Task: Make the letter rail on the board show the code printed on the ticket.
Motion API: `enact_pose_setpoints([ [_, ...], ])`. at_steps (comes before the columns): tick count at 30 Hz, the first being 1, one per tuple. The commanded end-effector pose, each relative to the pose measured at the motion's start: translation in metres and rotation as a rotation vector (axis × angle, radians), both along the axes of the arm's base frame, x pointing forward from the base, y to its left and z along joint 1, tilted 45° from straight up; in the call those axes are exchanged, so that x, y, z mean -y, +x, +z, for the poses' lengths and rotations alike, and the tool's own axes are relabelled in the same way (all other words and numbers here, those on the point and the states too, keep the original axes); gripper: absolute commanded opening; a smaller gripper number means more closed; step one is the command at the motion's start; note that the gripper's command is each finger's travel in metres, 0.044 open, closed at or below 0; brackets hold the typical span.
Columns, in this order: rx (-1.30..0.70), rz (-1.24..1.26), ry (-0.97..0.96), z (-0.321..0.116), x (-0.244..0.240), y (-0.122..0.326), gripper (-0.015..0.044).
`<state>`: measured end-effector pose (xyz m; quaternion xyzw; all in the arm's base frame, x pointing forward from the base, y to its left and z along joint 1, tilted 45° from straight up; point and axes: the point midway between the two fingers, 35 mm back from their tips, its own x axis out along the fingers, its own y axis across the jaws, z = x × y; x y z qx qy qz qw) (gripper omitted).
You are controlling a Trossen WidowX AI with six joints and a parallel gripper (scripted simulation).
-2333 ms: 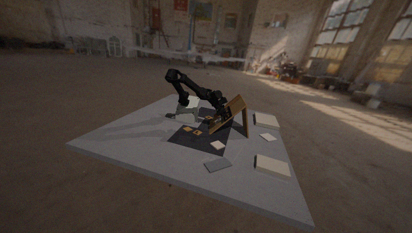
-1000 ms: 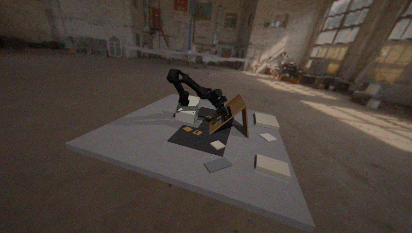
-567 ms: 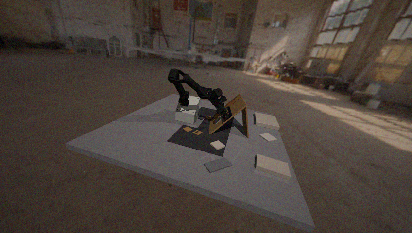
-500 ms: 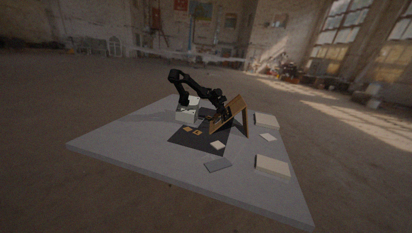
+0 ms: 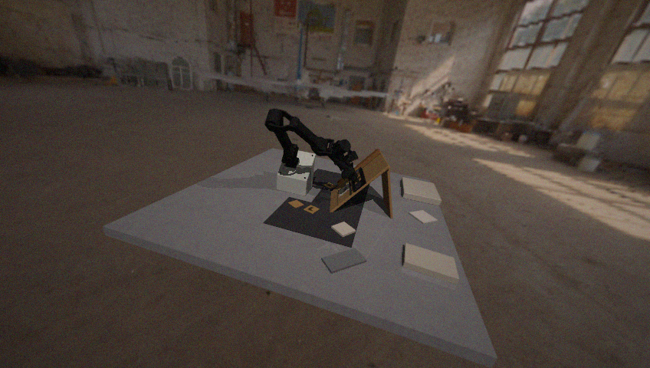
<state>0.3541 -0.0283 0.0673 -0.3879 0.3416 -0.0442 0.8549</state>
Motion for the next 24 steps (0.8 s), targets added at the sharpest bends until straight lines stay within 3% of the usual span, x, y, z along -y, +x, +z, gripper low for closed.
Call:
enact_pose_setpoints([
  [1, 0.0, -0.005, 0.003, 0.002, -0.001, -0.003, 0.0289],
  [24, 0.0, -0.006, 0.004, 0.014, -0.009, -0.016, 0.0295],
])
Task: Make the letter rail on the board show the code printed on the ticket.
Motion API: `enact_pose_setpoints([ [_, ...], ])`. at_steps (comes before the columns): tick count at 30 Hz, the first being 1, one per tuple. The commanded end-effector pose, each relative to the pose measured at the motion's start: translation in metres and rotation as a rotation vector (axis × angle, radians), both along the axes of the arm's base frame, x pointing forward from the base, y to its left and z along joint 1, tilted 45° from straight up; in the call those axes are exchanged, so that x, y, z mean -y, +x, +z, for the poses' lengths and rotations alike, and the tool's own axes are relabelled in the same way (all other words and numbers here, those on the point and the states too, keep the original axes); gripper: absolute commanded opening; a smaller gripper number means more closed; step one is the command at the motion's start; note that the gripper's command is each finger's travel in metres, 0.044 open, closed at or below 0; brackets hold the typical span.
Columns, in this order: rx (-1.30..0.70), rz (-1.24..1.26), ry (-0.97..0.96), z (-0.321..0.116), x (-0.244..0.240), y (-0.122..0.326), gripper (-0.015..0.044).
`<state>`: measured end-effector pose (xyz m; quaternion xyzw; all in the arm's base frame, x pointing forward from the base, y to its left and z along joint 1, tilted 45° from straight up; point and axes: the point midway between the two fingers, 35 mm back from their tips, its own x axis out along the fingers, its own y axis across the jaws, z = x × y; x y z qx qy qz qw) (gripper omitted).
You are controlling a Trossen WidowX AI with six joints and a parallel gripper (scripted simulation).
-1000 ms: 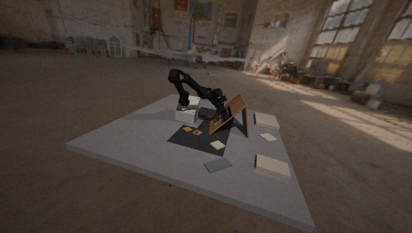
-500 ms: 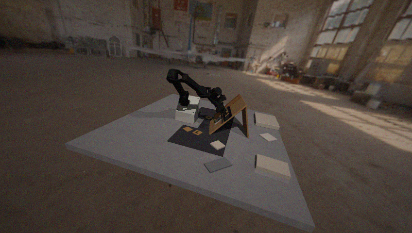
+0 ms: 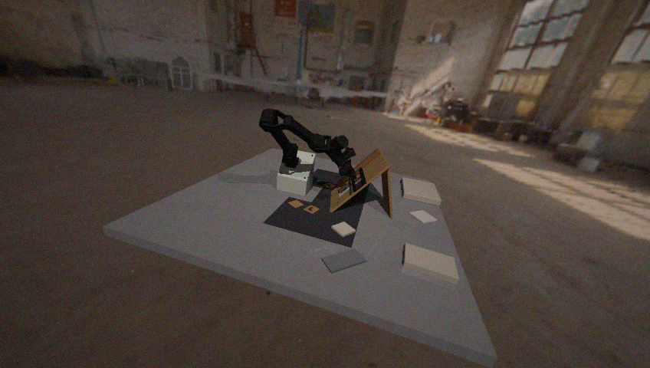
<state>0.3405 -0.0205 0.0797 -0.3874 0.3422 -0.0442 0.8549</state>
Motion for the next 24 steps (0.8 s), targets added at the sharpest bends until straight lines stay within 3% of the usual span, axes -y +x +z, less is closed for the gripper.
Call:
enact_pose_setpoints([
  [1, 0.001, -0.005, 0.003, 0.002, -0.001, -0.002, 0.0295],
  [24, 0.0, -0.005, 0.004, 0.012, -0.007, -0.013, 0.0295],
])
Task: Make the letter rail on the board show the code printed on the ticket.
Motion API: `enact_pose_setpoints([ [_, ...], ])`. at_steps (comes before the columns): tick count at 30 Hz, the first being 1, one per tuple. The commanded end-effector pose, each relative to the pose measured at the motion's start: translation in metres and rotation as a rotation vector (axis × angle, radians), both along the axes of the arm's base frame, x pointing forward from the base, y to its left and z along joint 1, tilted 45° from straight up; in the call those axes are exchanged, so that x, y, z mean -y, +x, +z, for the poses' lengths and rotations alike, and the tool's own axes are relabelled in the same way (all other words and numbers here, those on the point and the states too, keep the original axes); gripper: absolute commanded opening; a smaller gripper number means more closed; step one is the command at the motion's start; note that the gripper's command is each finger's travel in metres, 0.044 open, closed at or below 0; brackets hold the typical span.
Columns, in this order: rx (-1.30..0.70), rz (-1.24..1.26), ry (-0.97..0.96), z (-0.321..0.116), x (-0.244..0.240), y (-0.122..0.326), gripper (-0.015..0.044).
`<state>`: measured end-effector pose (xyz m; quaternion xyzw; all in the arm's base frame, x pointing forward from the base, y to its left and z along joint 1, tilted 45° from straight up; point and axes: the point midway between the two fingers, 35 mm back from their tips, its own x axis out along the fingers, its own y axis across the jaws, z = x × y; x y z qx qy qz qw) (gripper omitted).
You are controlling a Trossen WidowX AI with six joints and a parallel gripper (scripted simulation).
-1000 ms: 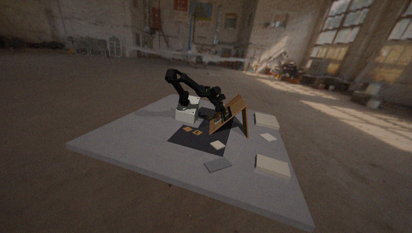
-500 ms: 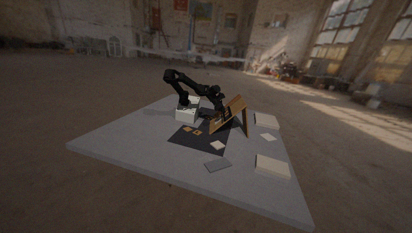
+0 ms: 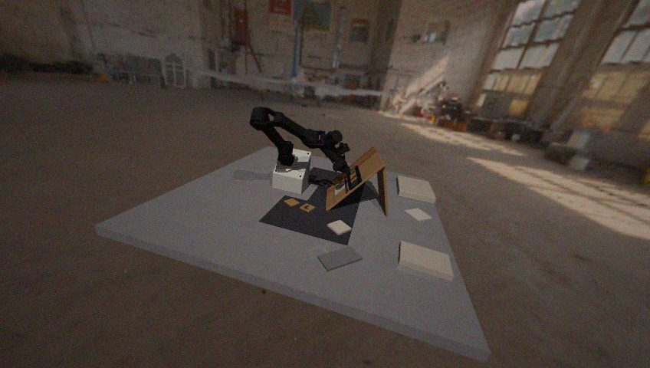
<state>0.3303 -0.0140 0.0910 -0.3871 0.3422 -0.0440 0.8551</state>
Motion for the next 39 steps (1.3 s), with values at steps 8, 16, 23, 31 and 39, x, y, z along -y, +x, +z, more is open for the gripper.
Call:
enact_pose_setpoints([
  [8, -0.001, -0.005, 0.003, 0.003, -0.002, -0.006, 0.0295],
  [16, 0.002, 0.001, 0.001, 0.004, -0.002, -0.006, 0.0242],
  [23, 0.002, 0.001, 0.001, 0.004, -0.002, -0.006, 0.0059],
  [31, 0.002, 0.001, 0.001, 0.004, -0.002, -0.006, 0.0],
  [39, -0.084, -0.071, 0.01, 0.003, 0.0, 0.003, 0.0],
])
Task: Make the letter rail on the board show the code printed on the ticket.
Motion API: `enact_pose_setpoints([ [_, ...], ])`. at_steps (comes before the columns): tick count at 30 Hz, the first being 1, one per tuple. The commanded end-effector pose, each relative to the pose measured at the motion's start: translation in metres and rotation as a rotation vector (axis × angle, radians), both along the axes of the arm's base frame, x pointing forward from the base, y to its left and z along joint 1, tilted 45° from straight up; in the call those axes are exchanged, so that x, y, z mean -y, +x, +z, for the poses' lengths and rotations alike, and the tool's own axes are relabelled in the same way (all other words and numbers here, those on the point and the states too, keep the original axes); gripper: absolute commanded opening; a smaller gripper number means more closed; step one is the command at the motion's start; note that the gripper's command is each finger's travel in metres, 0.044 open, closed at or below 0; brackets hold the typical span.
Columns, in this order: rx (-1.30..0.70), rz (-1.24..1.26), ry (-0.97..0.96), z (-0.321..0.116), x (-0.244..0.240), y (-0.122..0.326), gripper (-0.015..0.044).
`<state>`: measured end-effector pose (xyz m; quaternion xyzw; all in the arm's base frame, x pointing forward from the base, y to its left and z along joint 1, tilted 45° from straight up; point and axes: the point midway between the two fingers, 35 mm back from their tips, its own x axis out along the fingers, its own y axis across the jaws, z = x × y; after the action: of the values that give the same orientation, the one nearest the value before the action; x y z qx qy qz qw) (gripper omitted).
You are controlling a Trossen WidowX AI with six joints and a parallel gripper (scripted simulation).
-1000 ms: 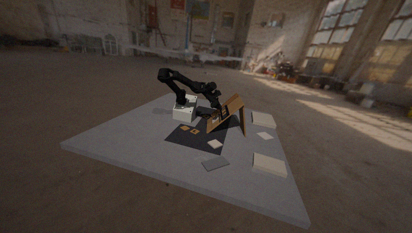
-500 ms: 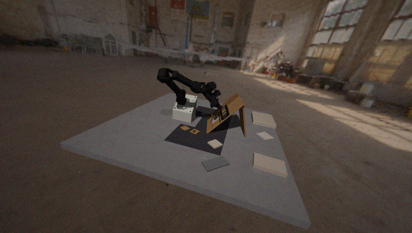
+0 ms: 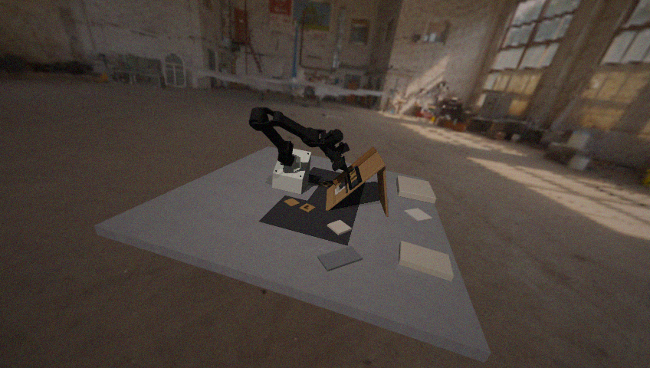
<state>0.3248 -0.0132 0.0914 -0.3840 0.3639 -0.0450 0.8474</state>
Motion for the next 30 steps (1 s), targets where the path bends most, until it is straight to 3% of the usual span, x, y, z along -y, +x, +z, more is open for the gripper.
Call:
enact_pose_setpoints([
  [1, -0.076, -0.079, 0.009, 0.002, 0.002, 0.011, 0.0],
  [14, -0.428, -0.446, -0.117, 0.023, 0.017, 0.032, 0.0],
  [30, -0.442, -0.463, -0.13, 0.023, 0.017, 0.032, 0.0],
])
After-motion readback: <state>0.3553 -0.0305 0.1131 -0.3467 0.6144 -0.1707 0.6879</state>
